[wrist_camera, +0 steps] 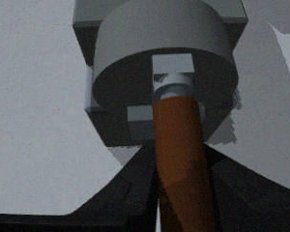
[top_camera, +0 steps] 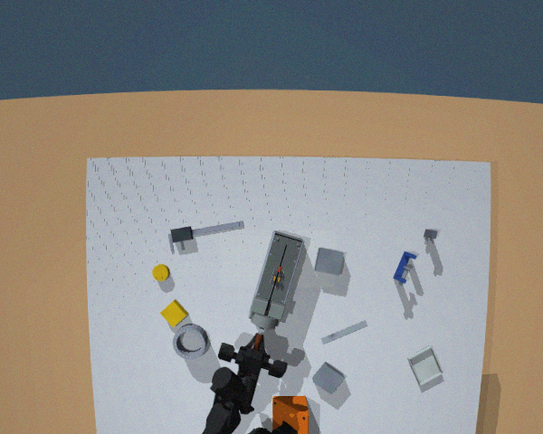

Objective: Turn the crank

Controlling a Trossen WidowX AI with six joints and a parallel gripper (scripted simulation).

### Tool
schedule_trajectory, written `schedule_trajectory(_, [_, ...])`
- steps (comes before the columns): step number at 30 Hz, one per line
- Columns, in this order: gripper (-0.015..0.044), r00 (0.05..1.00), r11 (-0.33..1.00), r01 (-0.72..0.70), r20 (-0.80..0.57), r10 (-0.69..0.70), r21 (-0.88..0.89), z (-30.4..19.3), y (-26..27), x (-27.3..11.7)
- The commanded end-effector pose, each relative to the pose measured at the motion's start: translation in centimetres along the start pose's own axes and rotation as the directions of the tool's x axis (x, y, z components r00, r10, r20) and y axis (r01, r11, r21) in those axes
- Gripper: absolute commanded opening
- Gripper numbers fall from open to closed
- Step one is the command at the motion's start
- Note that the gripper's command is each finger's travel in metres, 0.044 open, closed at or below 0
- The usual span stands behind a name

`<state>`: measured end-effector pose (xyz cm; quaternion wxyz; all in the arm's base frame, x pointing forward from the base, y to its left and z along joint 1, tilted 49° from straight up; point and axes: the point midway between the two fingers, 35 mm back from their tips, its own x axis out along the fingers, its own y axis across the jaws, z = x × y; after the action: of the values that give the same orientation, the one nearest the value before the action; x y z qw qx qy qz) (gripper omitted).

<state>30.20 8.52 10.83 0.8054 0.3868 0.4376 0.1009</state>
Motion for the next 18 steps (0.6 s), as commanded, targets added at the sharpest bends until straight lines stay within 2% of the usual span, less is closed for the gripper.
schedule_trajectory(1, [0.0,1.0,1.0,-0.024,-0.006,0.024,-0.012,-0.01,0.92,-0.01])
schedule_trajectory(18, [0.0,1.0,1.0,-0.024,-0.006,0.024,-0.012,-0.22,1.37,0.19])
